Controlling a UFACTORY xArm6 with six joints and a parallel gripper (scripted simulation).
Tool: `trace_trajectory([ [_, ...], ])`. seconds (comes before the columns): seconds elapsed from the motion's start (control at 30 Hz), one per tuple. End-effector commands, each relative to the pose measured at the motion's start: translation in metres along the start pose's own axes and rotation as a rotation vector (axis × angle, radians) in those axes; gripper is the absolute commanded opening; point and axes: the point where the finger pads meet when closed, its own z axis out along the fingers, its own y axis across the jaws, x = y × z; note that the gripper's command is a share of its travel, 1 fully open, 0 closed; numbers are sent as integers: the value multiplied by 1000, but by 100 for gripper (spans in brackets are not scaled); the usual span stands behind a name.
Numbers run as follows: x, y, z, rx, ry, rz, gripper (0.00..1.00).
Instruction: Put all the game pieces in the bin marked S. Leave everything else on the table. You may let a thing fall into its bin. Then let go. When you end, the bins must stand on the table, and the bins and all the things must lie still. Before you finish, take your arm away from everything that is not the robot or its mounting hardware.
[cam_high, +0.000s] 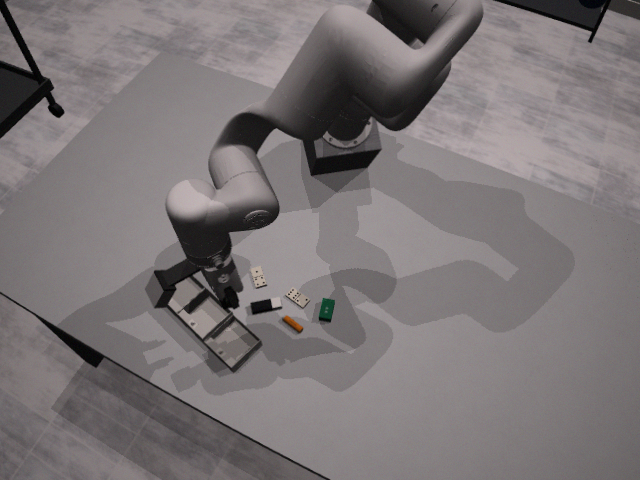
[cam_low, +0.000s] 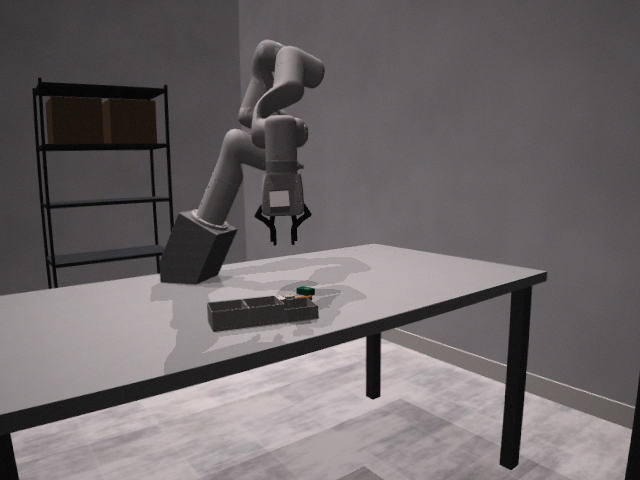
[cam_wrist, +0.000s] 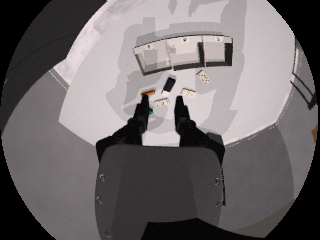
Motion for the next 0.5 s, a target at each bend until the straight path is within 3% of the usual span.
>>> trace_trajectory([
  [0.0,-17,17,20,1,10,156,41],
  [0.37,-70,67,76,-7,-1,524,41],
  [0.43,-70,67,76,-7,-1,524,41],
  [0.47,-75,71,81,-11,-3,617,41],
])
